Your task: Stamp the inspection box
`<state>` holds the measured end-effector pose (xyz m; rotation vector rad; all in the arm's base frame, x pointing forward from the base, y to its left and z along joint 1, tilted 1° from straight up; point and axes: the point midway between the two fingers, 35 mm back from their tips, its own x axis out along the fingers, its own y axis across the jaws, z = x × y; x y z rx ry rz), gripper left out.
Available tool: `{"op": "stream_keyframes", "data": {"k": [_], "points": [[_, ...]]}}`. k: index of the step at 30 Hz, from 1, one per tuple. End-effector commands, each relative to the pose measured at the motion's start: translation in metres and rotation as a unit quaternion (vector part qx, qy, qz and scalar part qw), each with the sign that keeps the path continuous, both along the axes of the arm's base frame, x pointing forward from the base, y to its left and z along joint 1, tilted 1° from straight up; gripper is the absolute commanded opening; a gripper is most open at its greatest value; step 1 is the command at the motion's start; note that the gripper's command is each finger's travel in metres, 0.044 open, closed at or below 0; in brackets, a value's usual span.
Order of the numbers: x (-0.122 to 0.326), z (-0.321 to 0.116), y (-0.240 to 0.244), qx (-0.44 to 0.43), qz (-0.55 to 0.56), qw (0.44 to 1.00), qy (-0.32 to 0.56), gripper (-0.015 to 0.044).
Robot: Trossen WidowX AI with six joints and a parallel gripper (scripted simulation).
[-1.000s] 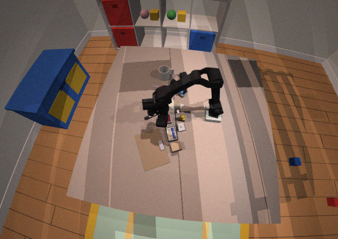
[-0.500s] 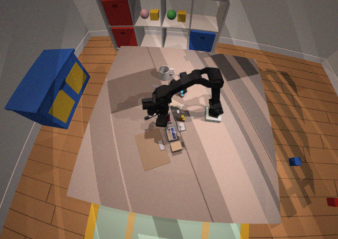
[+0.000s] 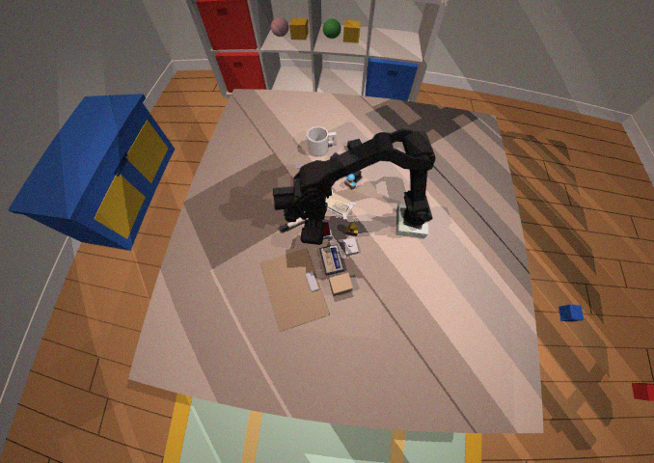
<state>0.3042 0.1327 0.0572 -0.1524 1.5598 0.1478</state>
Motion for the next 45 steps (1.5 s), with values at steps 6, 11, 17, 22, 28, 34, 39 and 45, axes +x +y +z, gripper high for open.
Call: {"op": "stream_keyframes", "data": {"k": [6,11,17,22,28,34,39,45], "points": [[0.001,0.016,0.001,0.004,0.000,1.000,-0.003,0.0000],[0.000,0.024,0.001,0.004,0.000,1.000,-0.003,0.0000],[0.000,0.034,0.001,0.004,0.000,1.000,-0.003,0.0000],[-0.001,0.037,-0.003,0.004,-0.011,1.000,-0.002,0.0000],[-0.006,0.038,-0.029,0.005,-0.111,0.994,-0.002,0.0000],[-0.014,0.038,-0.055,0.005,-0.214,0.977,-0.002,0.0000],[-0.022,0.038,-0.075,0.005,-0.297,0.955,-0.001,0.0000],[-0.033,0.037,-0.098,0.005,-0.394,0.919,-0.001,0.0000]]}}
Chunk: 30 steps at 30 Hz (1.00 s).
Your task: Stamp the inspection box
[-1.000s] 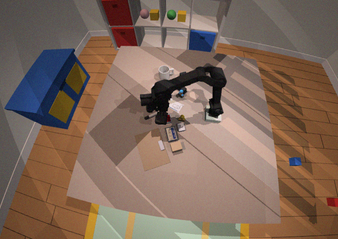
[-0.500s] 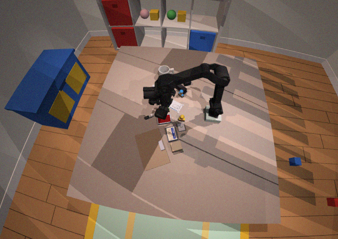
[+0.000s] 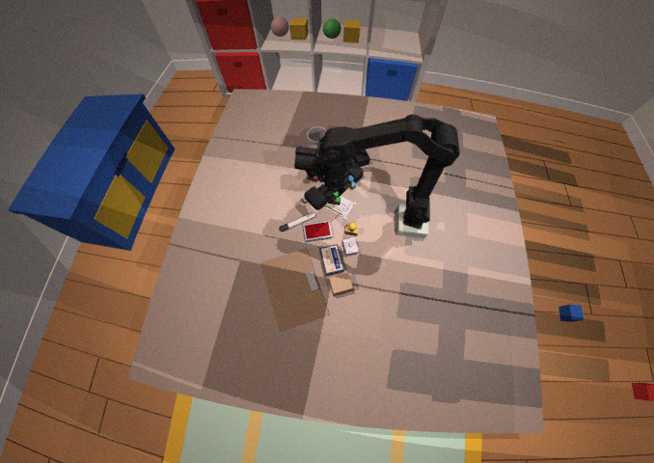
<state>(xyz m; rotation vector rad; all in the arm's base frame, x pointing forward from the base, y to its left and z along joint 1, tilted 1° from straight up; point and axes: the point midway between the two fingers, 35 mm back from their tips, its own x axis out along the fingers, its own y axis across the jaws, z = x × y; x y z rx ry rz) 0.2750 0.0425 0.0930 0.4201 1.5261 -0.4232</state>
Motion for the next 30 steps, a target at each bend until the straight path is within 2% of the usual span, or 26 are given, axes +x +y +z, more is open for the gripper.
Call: {"op": "stream_keyframes", "data": {"k": [1,7,30], "points": [[-0.006,0.000,-0.011,0.003,-0.058,0.998,-0.003,0.0000],[-0.018,-0.001,-0.029,0.003,-0.149,0.989,-0.003,0.0000],[-0.017,-0.015,-0.030,0.003,-0.152,0.988,-0.003,0.0000]]}}
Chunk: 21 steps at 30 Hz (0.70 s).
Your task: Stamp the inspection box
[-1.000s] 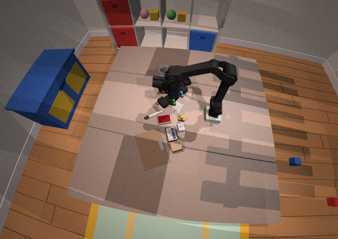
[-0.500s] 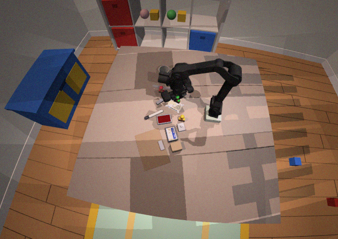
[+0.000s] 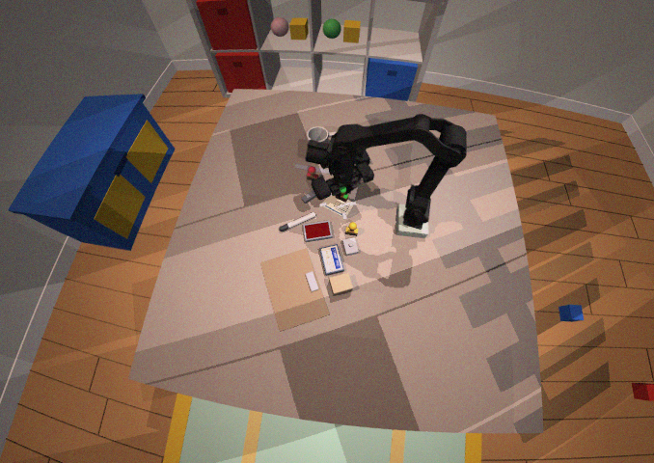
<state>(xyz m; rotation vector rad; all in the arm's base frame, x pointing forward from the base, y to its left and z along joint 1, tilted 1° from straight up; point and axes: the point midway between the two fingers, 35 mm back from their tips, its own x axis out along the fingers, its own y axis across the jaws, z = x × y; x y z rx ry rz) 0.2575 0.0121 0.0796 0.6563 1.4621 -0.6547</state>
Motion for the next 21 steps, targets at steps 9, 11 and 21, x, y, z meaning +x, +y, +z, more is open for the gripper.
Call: {"op": "stream_keyframes", "data": {"k": [9,11,21], "points": [[0.001,-0.008,0.001,0.002,-0.002,1.000,-0.001,0.0000],[0.001,-0.009,0.001,0.002,-0.002,1.000,-0.001,0.0000],[0.001,-0.016,0.001,0.002,-0.002,1.000,-0.002,0.0000]]}}
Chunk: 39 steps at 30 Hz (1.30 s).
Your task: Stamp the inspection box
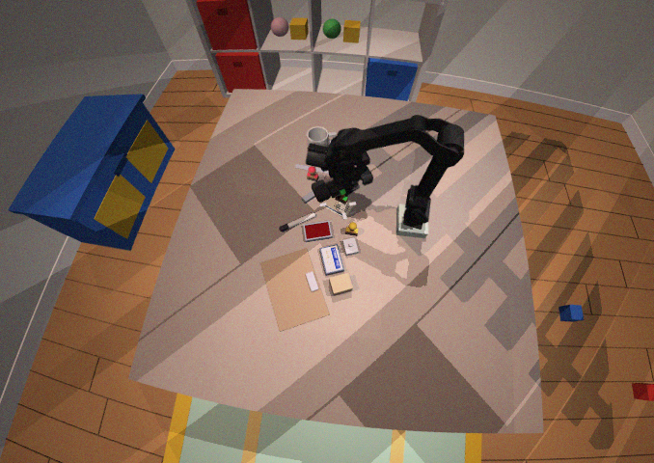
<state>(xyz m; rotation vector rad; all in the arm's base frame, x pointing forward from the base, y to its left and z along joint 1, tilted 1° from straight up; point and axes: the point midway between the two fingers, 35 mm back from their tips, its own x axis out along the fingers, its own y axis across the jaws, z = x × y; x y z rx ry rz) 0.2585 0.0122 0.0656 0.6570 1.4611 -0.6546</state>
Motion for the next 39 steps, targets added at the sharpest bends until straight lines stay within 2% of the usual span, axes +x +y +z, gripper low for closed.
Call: {"op": "stream_keyframes", "data": {"k": [1,39], "points": [[0.000,-0.002,0.000,0.002,-0.001,1.000,-0.001,0.0000],[0.000,-0.028,0.000,0.001,-0.002,1.000,-0.002,0.0000]]}}
